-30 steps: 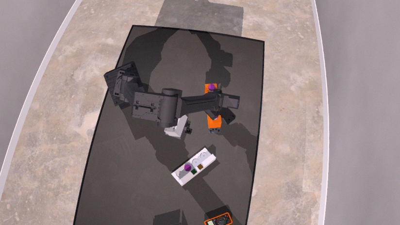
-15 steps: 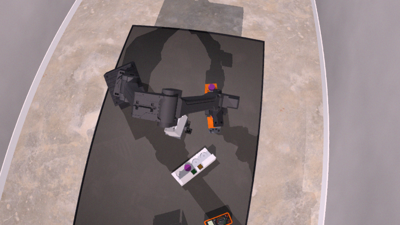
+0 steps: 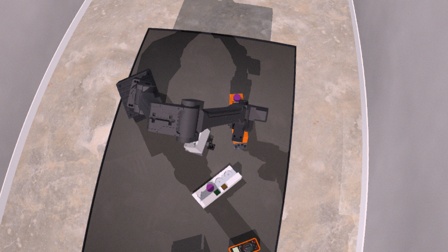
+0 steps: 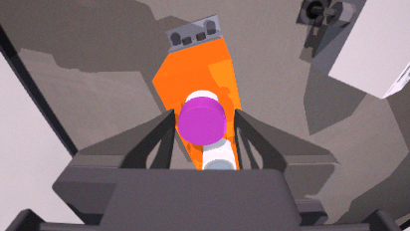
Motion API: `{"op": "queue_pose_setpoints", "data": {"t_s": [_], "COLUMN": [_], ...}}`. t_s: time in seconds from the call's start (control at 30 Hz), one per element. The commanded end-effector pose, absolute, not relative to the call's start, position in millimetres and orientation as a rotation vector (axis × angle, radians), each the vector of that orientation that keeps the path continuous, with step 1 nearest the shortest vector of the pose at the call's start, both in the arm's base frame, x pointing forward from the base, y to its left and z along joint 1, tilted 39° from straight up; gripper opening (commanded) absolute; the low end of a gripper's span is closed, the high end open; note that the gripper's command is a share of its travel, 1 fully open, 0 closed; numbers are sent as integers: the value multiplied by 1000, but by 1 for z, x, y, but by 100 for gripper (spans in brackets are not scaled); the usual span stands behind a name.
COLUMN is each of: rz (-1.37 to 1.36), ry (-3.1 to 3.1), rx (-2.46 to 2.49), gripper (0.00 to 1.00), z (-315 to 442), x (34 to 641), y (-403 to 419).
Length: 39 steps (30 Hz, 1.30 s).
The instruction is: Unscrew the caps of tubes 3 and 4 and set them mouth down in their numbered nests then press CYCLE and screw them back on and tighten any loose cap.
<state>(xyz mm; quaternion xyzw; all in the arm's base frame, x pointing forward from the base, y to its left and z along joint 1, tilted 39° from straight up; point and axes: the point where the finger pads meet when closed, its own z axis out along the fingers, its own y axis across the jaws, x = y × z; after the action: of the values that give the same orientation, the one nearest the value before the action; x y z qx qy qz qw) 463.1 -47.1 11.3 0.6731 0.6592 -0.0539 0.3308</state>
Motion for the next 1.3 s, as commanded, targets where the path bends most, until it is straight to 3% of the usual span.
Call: {"op": "queue_pose_setpoints", "data": {"t_s": [0.0,0.5,0.53,1.0,1.27], "rz": [-124,-116,-127,-127,-300], "ry": [1695,1700,1706,1706,2049], "rx": [1777,1765,1768,1768,1386], "gripper": [49,49,0,0,0], "z": [20,25,19,19,24], "x": [472,474,469,469,472], "y": [-46,-42,-45,-45,-41]}}
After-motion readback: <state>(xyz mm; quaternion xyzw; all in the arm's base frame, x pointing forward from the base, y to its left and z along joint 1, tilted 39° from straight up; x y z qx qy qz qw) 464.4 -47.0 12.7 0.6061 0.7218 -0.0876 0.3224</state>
